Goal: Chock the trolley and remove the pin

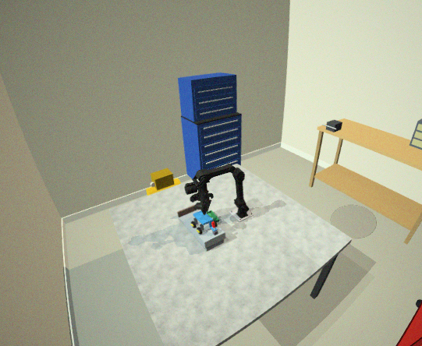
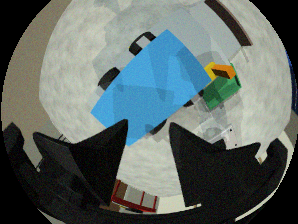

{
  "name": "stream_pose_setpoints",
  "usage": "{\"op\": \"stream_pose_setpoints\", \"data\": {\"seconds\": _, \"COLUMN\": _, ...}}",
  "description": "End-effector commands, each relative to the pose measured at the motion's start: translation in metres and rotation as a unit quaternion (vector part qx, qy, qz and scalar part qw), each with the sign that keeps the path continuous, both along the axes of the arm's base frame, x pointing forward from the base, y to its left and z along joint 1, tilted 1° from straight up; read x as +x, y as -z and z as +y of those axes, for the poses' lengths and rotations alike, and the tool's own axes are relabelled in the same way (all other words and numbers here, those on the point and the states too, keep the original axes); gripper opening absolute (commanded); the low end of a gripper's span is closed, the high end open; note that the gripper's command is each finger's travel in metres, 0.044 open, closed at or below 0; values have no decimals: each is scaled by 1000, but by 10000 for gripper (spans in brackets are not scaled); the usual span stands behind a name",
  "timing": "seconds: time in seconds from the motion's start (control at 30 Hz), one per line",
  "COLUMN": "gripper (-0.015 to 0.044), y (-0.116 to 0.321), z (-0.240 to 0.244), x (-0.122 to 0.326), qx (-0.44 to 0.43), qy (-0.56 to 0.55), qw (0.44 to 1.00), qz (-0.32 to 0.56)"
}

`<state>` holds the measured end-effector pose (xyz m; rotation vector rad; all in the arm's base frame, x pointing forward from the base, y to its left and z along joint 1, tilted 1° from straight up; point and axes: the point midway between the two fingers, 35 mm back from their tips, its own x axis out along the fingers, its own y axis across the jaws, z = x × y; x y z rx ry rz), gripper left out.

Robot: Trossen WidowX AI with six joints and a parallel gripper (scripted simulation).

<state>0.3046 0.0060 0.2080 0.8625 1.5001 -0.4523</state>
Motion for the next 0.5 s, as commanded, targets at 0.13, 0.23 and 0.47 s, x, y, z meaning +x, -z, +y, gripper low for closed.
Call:
{"op": "stream_pose_setpoints", "data": {"seconds": 0.13, "gripper": 190, "y": -7, "z": 31, "x": 3, "qx": 27, "qy": 139, "qw": 989, "qz": 49}}
{"op": "stream_pose_setpoints", "data": {"seconds": 0.23, "gripper": 190, "y": -10, "z": 42, "x": 3, "qx": 34, "qy": 192, "qw": 978, "qz": 70}}
{"op": "stream_pose_setpoints", "data": {"seconds": 0.47, "gripper": 190, "y": -15, "z": 69, "x": 0, "qx": 48, "qy": 311, "qw": 942, "qz": 119}}
